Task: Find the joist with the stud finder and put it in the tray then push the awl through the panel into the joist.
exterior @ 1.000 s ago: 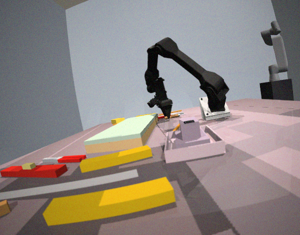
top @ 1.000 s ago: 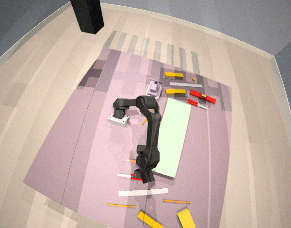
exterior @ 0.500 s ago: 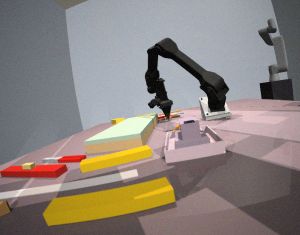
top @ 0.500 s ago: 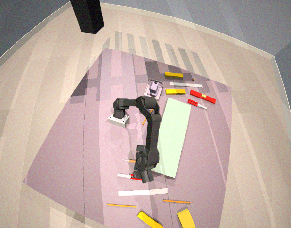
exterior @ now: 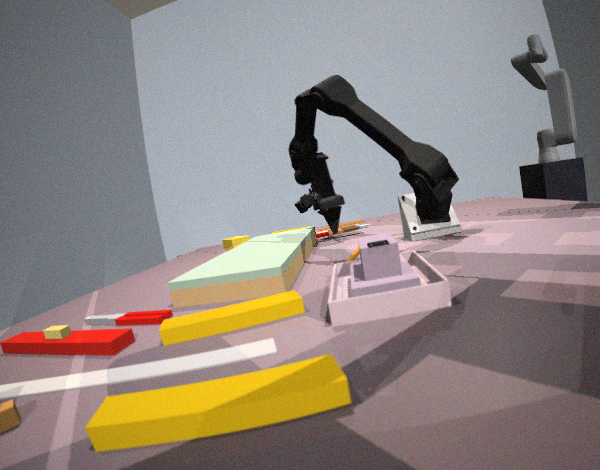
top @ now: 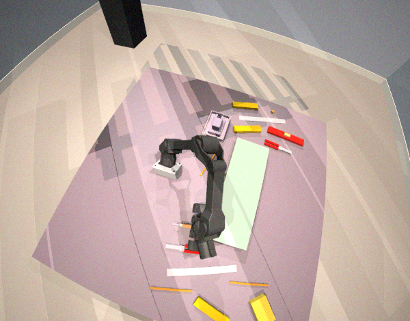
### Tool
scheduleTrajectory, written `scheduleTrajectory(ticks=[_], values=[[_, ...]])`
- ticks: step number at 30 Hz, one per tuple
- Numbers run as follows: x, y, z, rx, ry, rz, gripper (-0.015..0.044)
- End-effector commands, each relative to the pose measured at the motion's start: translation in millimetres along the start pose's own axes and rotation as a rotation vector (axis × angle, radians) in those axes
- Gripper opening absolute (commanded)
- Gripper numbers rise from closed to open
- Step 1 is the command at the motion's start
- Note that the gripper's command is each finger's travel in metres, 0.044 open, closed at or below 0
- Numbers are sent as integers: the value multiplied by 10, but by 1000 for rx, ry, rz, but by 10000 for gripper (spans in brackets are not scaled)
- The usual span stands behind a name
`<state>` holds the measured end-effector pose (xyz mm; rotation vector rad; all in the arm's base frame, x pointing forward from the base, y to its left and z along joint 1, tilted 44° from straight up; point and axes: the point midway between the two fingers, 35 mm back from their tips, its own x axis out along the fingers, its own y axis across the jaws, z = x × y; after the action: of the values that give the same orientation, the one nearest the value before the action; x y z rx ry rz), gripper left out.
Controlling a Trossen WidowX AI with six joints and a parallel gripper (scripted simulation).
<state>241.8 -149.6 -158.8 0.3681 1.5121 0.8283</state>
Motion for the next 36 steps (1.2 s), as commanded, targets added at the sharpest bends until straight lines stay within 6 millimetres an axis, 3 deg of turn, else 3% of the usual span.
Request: scheduleTrajectory(ticks=[1,16,23,36], values=[[-243,-58,8,-7,-6,-23,0],[-1101,1,-99,-6,-4,-23,0],[-1124,-29,-122,20,-30,-49,0],[-1258,-233,-307,218,-244,-228,0]])
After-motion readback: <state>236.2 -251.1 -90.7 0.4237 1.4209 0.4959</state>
